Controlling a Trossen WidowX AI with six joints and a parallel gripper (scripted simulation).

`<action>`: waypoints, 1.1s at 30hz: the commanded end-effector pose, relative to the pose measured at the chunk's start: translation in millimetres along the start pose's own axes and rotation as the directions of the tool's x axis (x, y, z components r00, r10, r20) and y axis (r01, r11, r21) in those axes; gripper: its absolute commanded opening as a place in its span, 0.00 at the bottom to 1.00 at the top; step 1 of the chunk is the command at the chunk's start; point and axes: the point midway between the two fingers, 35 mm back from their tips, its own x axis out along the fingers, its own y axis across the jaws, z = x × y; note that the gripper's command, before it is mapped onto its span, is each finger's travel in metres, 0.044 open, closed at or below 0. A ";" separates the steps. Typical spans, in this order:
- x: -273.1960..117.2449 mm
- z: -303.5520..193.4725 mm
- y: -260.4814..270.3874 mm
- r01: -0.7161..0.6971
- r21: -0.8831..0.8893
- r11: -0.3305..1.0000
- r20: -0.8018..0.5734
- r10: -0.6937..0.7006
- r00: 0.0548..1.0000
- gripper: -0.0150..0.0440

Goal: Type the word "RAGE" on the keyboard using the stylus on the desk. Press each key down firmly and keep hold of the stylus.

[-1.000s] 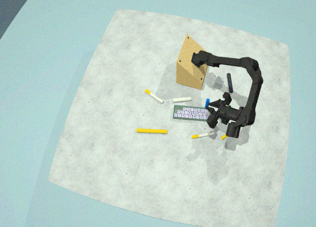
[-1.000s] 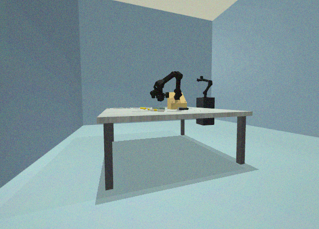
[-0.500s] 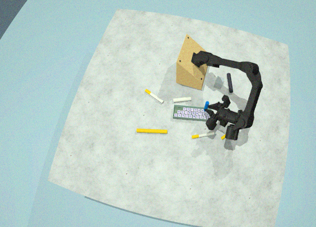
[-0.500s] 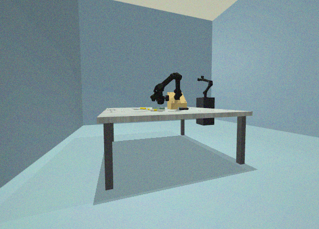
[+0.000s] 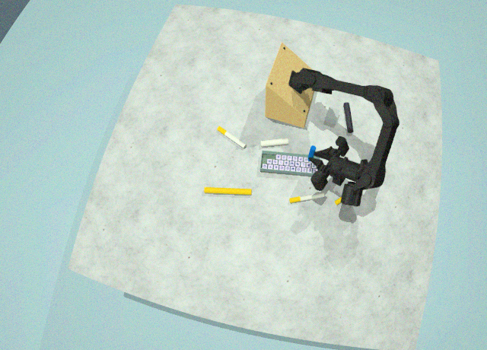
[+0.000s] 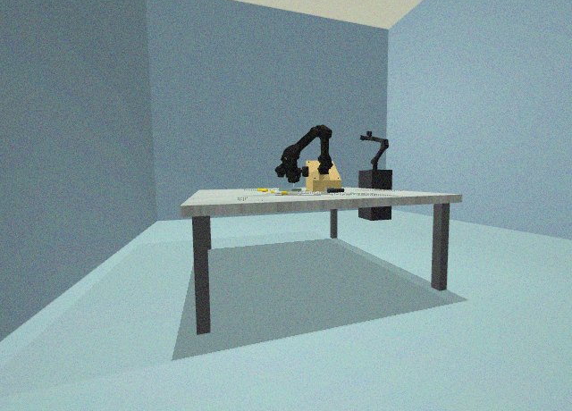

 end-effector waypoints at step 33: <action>2.5 7.0 -1.9 -0.001 0.006 1.000 0.004 0.001 1.000 0.39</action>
